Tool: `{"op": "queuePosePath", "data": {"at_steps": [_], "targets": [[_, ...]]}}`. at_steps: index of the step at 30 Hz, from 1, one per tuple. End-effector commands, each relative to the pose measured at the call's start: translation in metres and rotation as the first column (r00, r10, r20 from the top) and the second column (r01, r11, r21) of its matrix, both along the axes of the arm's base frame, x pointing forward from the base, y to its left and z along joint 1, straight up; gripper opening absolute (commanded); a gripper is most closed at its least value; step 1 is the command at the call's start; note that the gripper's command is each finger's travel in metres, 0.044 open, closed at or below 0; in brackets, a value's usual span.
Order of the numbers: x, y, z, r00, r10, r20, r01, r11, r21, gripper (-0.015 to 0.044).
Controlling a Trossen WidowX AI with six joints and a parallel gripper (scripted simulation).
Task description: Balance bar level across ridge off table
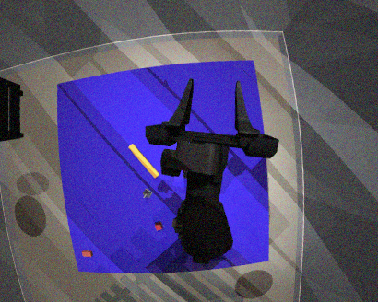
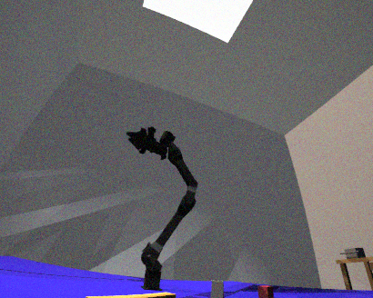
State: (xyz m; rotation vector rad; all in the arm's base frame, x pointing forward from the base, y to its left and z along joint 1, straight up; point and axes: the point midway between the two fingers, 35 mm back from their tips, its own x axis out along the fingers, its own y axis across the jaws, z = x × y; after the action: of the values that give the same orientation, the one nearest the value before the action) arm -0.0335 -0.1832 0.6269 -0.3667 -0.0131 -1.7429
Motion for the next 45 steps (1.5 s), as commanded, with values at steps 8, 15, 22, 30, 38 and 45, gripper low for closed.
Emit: {"op": "queuePosePath", "data": {"at_steps": [8, 15, 22, 30, 38, 45], "targets": [[0.026, -0.059, -0.054, 0.977, 0.158, 0.141, -0.183, 0.966, 0.184, 0.0315], [0.051, -0.084, -0.088, 0.947, 0.231, 0.222, -0.29, 0.915, 0.281, 0.0315], [0.08, -0.102, -0.123, 0.911, 0.284, 0.298, -0.385, 0.843, 0.375, 0.0315], [0.118, -0.113, -0.164, 0.871, 0.322, 0.37, -0.475, 0.741, 0.475, 0.0315], [0.156, -0.114, -0.204, 0.838, 0.343, 0.423, -0.541, 0.622, 0.566, 0.0315], [0.189, -0.107, -0.24, 0.817, 0.35, 0.457, -0.576, 0.508, 0.64, 0.0315]]}}
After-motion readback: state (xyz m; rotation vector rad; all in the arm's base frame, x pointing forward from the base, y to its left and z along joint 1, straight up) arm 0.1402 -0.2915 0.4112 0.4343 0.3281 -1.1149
